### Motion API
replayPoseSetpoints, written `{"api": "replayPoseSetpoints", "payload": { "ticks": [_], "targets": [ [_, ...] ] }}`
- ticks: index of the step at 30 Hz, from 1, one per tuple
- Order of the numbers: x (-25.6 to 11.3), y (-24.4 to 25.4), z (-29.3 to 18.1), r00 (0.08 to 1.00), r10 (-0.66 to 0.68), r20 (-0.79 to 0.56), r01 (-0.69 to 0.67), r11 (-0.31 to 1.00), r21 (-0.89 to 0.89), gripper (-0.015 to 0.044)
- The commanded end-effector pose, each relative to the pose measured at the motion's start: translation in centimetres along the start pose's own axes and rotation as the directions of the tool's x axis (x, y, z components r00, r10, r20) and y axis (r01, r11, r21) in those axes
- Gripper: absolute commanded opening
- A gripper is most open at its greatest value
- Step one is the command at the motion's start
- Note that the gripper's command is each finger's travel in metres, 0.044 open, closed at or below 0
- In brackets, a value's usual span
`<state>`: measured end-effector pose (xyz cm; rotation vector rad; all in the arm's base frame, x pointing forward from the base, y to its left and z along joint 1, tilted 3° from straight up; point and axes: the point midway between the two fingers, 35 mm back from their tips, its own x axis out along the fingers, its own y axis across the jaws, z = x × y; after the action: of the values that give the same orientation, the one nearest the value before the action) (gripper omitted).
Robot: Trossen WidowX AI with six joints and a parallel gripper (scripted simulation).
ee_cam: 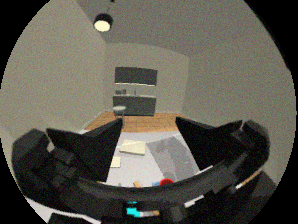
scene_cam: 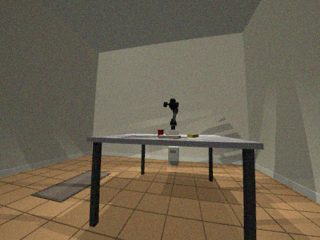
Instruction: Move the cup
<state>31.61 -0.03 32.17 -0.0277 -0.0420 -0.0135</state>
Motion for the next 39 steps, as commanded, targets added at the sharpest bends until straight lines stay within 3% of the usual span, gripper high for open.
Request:
{"api": "replayPoseSetpoints", "payload": {
  "ticks": [1,6,9,11,17,21,39],
  "targets": [
    [0.2,-0.1,-0.3,1.0,-0.002,-0.014,0.002,1.0,-0.013,0.0374],
    [3.2,-2.2,-7.1,0.929,-0.047,-0.368,-0.073,0.95,-0.304,0.0243],
    [3.8,-3.8,-12.0,0.805,-0.066,-0.589,-0.235,0.877,-0.42,0.0164],
    [3.6,-4.8,-15.1,0.695,-0.068,-0.716,-0.372,0.818,-0.439,0.0148],
    [0.6,-7.3,-22.9,0.267,-0.01,-0.964,-0.769,0.6,-0.219,0.0148],
    [-1.7,-7.7,-25.8,0.004,0.068,-0.998,-0.896,0.444,0.026,0.0148],
    [-1.6,-7.5,-27.5,-0.009,0.072,-0.997,-0.899,0.435,0.039,0.0148]
  ]
}}
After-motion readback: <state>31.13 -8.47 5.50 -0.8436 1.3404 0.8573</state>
